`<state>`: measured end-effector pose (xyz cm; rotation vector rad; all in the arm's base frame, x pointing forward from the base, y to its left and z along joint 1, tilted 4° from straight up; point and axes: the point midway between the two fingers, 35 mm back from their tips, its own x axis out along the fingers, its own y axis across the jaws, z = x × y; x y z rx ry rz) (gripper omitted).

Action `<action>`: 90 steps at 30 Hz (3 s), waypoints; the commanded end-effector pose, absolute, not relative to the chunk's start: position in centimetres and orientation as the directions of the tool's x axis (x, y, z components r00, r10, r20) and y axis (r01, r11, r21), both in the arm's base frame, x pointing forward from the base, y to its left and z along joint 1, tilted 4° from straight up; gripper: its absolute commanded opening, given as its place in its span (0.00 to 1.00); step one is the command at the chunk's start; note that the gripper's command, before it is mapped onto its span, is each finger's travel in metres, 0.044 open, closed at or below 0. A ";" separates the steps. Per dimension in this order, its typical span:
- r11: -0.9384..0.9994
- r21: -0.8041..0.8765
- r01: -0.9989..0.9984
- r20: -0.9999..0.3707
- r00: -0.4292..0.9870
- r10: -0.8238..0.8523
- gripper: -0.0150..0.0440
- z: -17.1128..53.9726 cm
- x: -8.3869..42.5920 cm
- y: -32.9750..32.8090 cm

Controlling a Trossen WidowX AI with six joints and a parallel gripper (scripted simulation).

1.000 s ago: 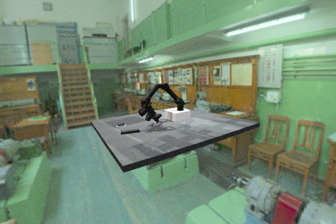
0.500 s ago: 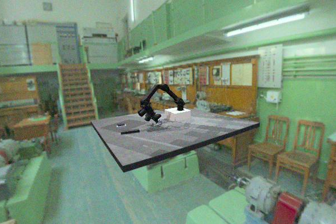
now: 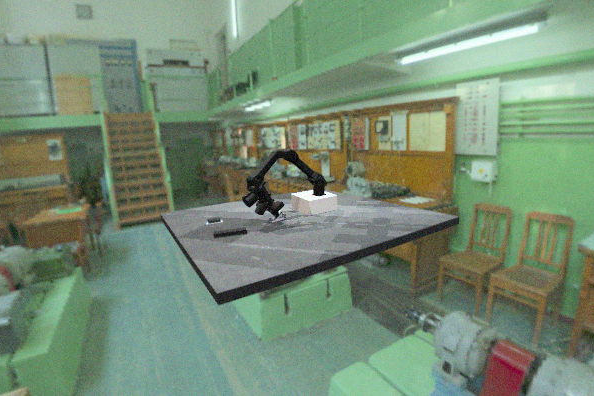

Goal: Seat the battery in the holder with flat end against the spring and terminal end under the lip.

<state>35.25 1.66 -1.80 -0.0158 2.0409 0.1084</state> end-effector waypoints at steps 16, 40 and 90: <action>0.996 0.070 -0.061 -0.923 -0.383 0.041 0.36 -2.2 35.7 1.7; 0.996 0.070 -0.062 -0.956 -0.289 0.049 0.36 -2.6 35.5 1.7; 0.995 0.069 -0.066 -0.994 -0.093 0.063 0.36 -3.2 34.5 1.6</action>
